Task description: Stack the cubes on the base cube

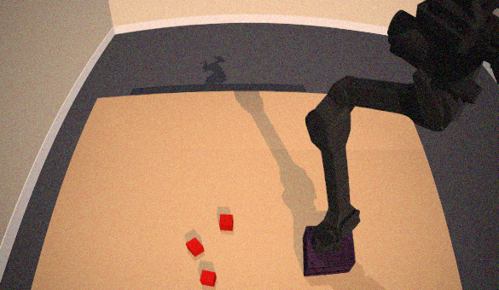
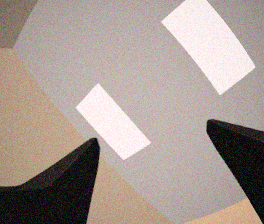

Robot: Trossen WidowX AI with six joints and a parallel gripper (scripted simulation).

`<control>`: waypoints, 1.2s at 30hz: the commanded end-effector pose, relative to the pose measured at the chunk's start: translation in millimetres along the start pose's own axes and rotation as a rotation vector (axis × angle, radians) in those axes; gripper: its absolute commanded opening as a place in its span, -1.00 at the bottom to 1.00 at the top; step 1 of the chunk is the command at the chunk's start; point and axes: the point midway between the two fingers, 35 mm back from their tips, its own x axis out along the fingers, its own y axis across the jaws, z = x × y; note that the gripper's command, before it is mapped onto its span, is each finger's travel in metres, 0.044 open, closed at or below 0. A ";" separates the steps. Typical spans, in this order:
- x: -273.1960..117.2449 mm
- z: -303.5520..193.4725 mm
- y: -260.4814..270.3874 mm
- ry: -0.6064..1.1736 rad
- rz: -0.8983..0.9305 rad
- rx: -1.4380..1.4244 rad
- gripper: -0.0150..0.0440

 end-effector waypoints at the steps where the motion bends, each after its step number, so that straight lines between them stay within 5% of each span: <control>1: 0.0 1.3 0.3 -0.003 -0.001 -0.014 0.78; 6: -2.1 35.5 13.7 -0.095 -0.024 -0.376 0.41; 22: -26.5 128.2 136.0 -0.491 -0.173 -1.654 0.41; 36: -80.6 128.3 295.5 -1.037 -0.502 -2.568 0.41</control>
